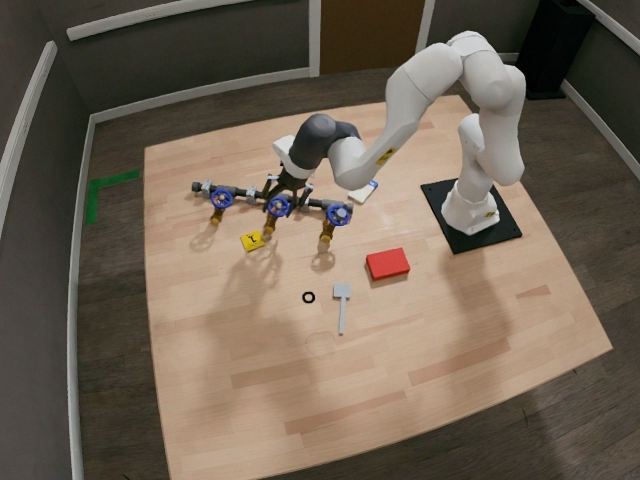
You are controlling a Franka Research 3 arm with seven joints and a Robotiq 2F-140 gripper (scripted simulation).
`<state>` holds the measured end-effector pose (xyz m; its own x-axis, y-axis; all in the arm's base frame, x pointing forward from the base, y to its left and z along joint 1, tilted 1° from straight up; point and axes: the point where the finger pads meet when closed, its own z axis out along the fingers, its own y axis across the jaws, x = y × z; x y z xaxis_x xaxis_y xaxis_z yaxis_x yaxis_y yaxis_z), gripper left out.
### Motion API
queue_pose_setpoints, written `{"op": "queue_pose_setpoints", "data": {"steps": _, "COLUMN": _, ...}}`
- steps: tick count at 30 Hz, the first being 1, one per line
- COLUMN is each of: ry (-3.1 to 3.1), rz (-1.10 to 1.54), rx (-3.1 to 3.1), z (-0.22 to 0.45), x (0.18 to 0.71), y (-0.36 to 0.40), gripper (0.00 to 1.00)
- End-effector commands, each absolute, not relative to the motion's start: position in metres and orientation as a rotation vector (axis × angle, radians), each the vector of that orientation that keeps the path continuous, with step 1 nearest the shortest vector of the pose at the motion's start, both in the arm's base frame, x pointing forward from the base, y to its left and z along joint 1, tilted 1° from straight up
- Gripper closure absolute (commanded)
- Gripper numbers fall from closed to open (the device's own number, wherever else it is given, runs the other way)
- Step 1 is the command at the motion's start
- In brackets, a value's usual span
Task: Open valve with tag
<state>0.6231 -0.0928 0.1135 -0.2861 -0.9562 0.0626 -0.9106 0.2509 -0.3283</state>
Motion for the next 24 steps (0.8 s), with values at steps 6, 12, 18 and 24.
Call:
{"op": "queue_pose_setpoints", "data": {"steps": 6, "ry": 2.238, "rz": -0.44, "rx": -1.944, "z": 0.1125, "x": 0.6232, "y": -0.0939, "gripper": 0.9}}
{"op": "queue_pose_setpoints", "data": {"steps": 12, "ry": 2.238, "rz": -0.44, "rx": -1.944, "z": 0.1125, "x": 0.6232, "y": -0.0939, "gripper": 0.9}}
{"op": "queue_pose_setpoints", "data": {"steps": 18, "ry": 2.238, "rz": -0.44, "rx": -1.944, "z": 0.1125, "x": 0.6232, "y": -0.0939, "gripper": 0.9}}
{"op": "queue_pose_setpoints", "data": {"steps": 24, "ry": 2.238, "rz": -0.44, "rx": -1.944, "z": 0.1125, "x": 0.6232, "y": -0.0939, "gripper": 0.0}}
